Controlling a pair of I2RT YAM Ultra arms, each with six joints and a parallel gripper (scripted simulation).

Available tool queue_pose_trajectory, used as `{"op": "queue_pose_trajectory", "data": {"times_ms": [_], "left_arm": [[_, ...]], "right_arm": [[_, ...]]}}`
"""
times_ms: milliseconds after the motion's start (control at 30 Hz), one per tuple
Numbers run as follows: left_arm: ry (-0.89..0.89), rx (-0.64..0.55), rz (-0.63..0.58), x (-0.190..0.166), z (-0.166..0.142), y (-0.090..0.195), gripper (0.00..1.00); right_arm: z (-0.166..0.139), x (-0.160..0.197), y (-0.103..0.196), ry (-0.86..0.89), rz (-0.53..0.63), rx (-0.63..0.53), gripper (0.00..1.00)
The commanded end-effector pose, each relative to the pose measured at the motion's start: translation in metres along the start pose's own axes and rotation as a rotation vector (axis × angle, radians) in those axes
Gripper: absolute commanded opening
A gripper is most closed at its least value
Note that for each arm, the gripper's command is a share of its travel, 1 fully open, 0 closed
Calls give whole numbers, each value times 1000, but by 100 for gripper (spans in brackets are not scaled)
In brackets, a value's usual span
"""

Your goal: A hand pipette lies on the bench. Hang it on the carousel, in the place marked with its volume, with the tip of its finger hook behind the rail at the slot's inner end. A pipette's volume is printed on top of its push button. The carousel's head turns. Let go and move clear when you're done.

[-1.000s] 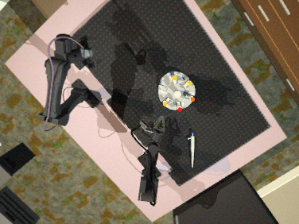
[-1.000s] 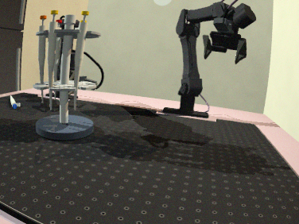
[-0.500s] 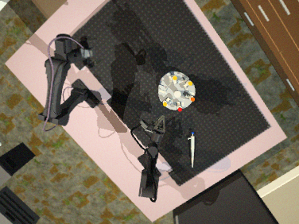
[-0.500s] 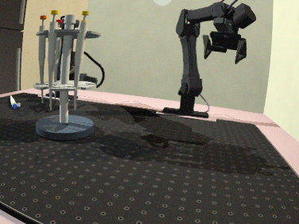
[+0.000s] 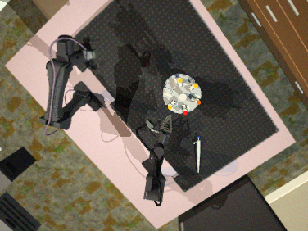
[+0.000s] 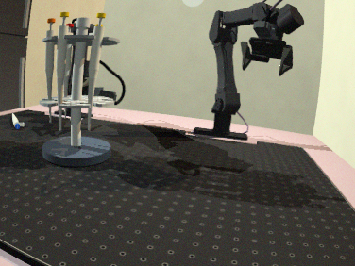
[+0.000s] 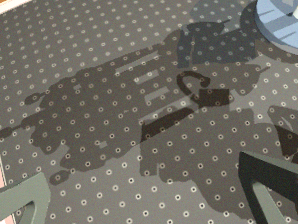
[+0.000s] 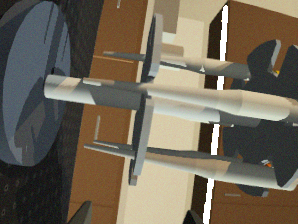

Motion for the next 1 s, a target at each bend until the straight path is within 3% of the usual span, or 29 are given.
{"op": "queue_pose_trajectory", "data": {"times_ms": [0,967], "left_arm": [[-16,-30,2,2,7,4,100],[-16,-30,2,2,7,4,100]], "right_arm": [[-1,-5,-2,-5,-17,3,49],[-7,-19,-9,-18,-49,15,49]]}}
Point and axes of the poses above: on each arm, the point where the finger pads meet when closed, its own y axis back along the fingers, its own x axis across the jaws, z = x × y, the point moved 2 cm from there along y, back along the fingers, and after that the axes turned 11 degrees about y, right-handed, at the moved point
